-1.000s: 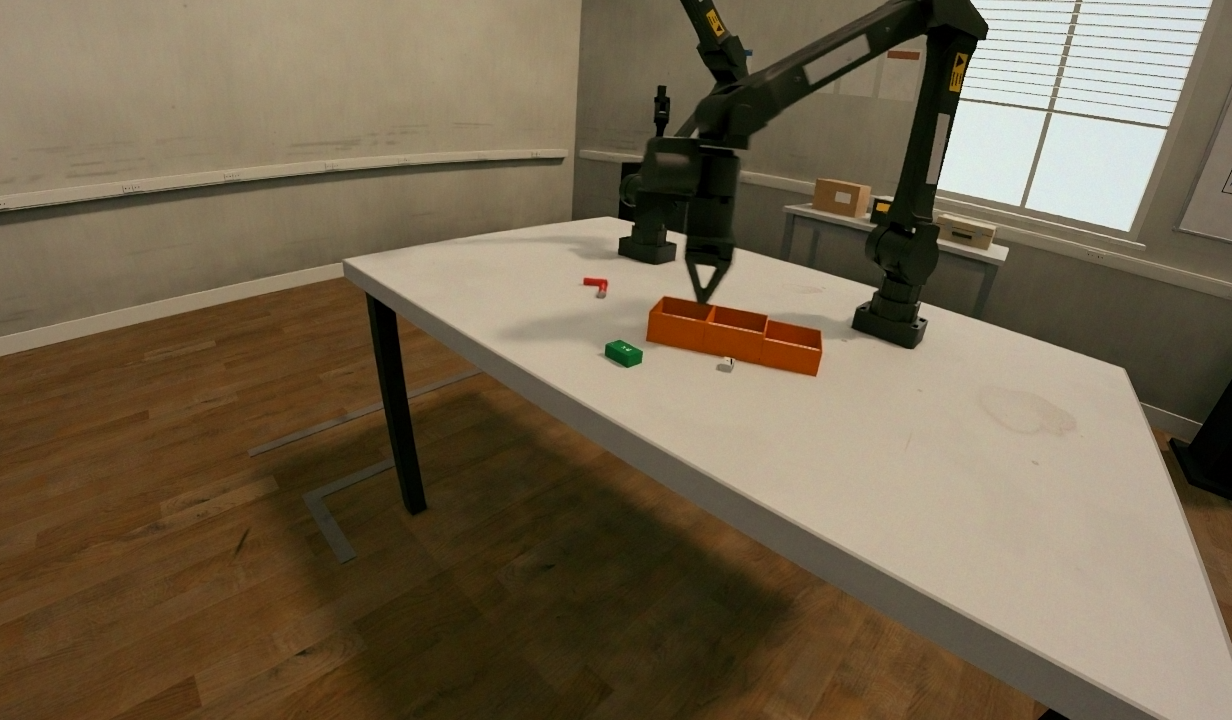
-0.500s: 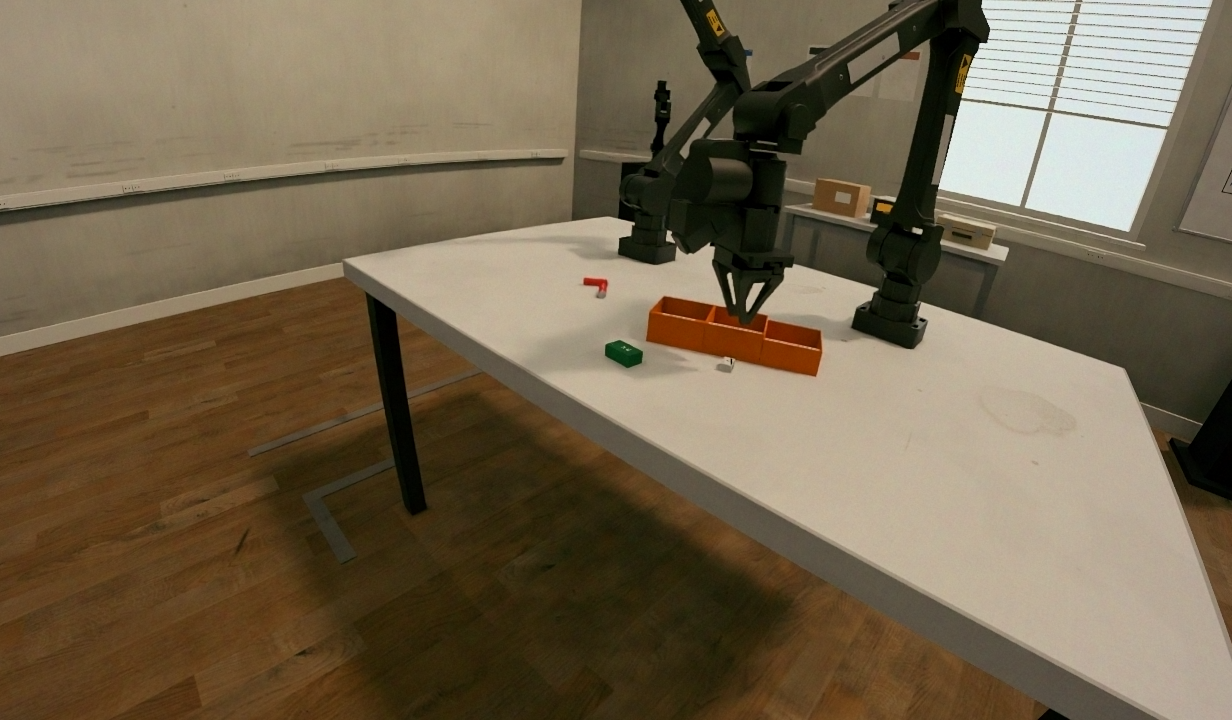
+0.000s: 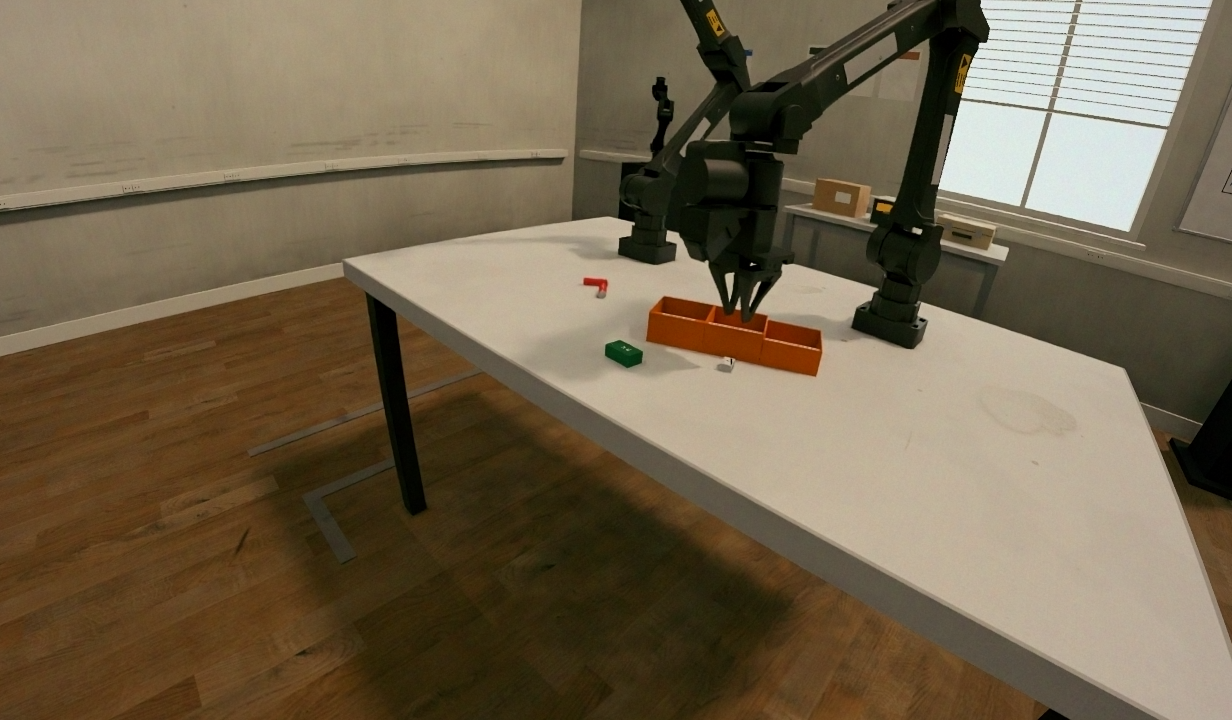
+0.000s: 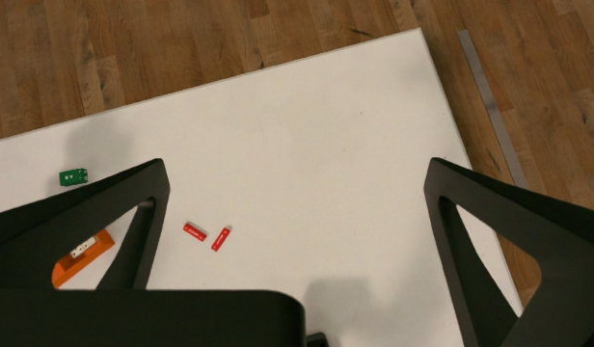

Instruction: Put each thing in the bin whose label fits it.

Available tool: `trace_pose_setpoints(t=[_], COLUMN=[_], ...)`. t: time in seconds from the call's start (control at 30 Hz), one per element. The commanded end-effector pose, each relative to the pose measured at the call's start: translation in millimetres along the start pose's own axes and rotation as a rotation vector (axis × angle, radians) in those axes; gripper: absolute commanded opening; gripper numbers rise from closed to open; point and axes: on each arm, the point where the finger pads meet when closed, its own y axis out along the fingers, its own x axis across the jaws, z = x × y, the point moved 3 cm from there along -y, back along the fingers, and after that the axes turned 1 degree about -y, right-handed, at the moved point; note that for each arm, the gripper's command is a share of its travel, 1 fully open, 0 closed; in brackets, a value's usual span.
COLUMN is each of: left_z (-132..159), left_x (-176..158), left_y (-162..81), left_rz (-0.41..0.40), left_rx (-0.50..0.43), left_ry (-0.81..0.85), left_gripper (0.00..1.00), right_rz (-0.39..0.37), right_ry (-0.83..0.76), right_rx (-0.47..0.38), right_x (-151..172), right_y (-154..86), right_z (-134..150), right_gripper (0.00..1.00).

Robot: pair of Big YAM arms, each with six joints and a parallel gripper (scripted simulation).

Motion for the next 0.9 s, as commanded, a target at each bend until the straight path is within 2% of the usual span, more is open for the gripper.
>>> trace_pose_setpoints(t=[0.0,0.07,0.17,0.23,0.3,0.5,0.87], left_z=[-26,-17,-22,-31,-14,-12,-3], left_x=[-2,-2,-3,-4,1,1,-4], left_y=[-21,-15,-19,-21,-9,-10,-7], left_rz=[0.009,0.008,0.009,0.012,0.007,0.011,0.008], left_rx=[-0.034,-0.024,-0.028,-0.033,-0.025,-0.054,-0.046], left_ry=[-0.155,-0.203,-0.226,-0.304,-0.352,-0.488,-0.488], left_gripper=[0.29,0.29,0.29,0.29,0.29,0.29,0.29], right_rz=[-0.007,-0.007,-0.007,-0.007,-0.007,-0.007,-0.007], right_ry=[-0.015,-0.015,-0.015,-0.015,-0.015,-0.015,-0.015], right_rx=[-0.094,-0.094,-0.094,-0.094,-0.094,-0.094,-0.094], right_x=[3,3,3,3,3,3,3], right_y=[-29,-29,-29,-29,-29,-29,-29], right_z=[-15,-15,-15,-15,-15,-15,-15], right_gripper=[1.0,1.0,1.0,1.0,1.0,1.0,1.0])
